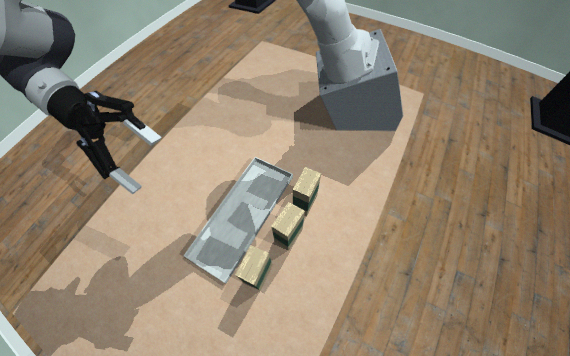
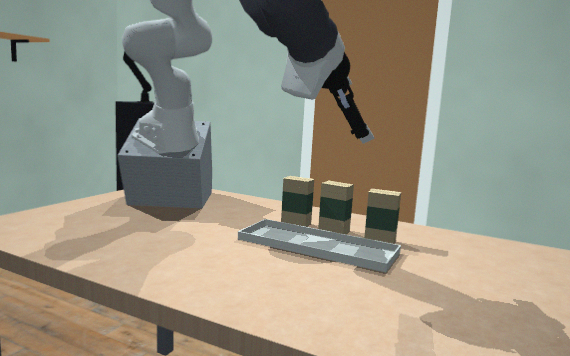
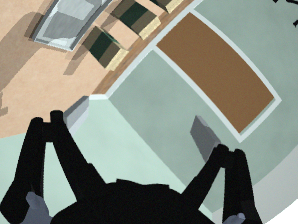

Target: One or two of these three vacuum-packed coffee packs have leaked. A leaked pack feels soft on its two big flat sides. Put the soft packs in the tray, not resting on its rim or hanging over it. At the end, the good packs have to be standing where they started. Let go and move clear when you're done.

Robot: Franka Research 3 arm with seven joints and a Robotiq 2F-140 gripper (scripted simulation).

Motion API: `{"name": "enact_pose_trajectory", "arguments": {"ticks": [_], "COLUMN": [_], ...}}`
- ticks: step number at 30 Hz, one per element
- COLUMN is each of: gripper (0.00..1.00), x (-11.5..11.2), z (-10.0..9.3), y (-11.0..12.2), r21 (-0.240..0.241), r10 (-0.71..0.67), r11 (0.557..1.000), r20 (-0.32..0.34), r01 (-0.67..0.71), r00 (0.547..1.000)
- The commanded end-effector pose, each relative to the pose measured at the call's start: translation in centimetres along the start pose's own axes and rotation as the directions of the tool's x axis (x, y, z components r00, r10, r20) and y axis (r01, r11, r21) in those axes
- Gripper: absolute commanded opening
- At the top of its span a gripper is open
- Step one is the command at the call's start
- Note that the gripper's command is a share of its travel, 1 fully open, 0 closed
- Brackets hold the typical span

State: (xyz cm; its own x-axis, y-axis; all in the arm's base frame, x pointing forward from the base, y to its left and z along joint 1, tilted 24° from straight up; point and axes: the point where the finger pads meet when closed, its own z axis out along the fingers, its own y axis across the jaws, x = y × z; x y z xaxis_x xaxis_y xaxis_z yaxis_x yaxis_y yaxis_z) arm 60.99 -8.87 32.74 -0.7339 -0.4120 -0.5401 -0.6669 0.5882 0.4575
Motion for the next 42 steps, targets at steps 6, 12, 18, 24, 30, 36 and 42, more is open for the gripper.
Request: {"name": "enact_pose_trajectory", "arguments": {"ticks": [6,12,18,24,30,36,42], "gripper": [1.0,1.0,1.0,1.0,1.0,1.0,1.0], "x": [-1.7,-1.7,-1.7,-1.7,-3.0,-3.0,-3.0], "z": [2.4,2.4,2.4,2.4,5.1,5.1,5.1], "y": [2.0,2.0,2.0,2.0,4.0,4.0,4.0], "r21": [0.032,0.032,0.032,0.032,0.064,0.064,0.064], "r10": [0.05,0.05,0.05,0.05,0.085,0.085,0.085], "r11": [0.998,0.998,0.998,0.998,0.995,0.995,0.995], "r20": [-0.032,-0.032,-0.032,-0.032,-0.063,-0.063,-0.063], "r01": [-0.049,-0.049,-0.049,-0.049,-0.081,-0.081,-0.081], "r00": [0.998,0.998,0.998,0.998,0.994,0.994,0.994]}}
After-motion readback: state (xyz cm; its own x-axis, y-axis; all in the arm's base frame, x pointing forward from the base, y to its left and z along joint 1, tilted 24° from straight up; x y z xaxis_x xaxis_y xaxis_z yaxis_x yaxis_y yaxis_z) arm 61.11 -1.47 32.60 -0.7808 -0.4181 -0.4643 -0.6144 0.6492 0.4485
